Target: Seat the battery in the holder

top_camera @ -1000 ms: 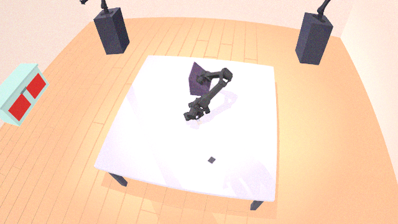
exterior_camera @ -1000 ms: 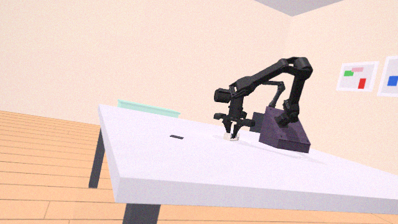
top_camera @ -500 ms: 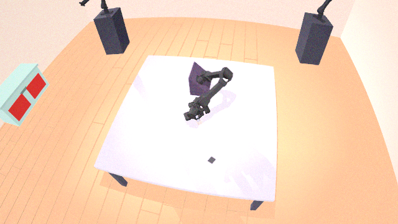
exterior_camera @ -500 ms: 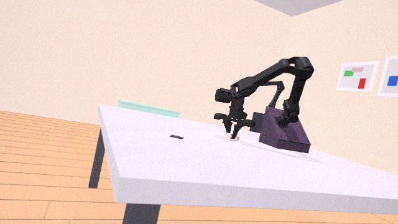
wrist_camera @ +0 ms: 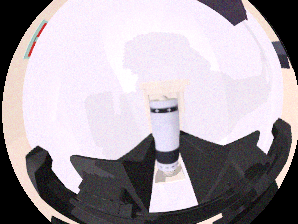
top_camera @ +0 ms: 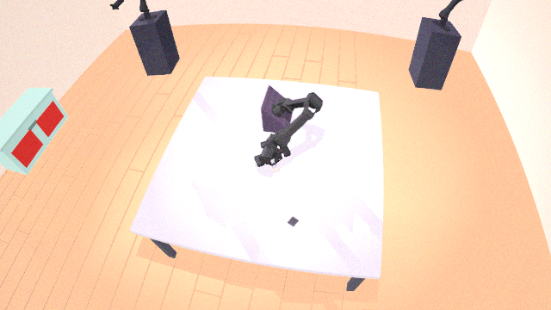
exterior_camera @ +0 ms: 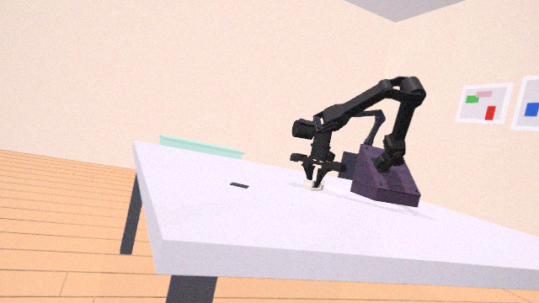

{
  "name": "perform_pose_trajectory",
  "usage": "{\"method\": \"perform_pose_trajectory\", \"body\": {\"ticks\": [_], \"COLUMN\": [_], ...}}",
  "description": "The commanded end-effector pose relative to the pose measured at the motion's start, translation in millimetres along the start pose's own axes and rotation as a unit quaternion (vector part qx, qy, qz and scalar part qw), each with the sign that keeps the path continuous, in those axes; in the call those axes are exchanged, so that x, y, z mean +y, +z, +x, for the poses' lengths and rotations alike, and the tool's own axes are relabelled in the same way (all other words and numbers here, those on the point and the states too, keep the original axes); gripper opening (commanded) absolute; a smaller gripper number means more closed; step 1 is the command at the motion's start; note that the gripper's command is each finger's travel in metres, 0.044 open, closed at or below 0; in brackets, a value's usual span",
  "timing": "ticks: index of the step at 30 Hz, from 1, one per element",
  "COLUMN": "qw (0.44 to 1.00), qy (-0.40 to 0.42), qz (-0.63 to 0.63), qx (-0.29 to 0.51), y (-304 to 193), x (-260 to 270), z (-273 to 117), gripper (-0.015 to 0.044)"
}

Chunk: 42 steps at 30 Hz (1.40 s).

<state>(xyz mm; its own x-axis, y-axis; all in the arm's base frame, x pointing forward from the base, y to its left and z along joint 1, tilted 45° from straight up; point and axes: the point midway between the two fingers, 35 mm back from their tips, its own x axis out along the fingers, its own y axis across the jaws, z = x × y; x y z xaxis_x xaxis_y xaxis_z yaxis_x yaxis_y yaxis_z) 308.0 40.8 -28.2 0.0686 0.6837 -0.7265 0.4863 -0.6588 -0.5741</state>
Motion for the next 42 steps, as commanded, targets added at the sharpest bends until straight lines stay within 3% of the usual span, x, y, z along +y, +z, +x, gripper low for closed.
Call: {"method": "perform_pose_trajectory", "body": {"ticks": [1,22,26,42], "qw": [1.0,1.0,1.0,1.0], "qy": [0.0,0.002,0.002,0.003], "qz": [-0.003,-0.001,-0.001,-0.001], "qx": [0.004,0.005,0.005,0.004], "y": [3,9,9,10], "x": [-1,-1,-1,-1], "z": [0,1,1,-14], "gripper": [0.0081,0.0081,0.0183,0.0183]}}
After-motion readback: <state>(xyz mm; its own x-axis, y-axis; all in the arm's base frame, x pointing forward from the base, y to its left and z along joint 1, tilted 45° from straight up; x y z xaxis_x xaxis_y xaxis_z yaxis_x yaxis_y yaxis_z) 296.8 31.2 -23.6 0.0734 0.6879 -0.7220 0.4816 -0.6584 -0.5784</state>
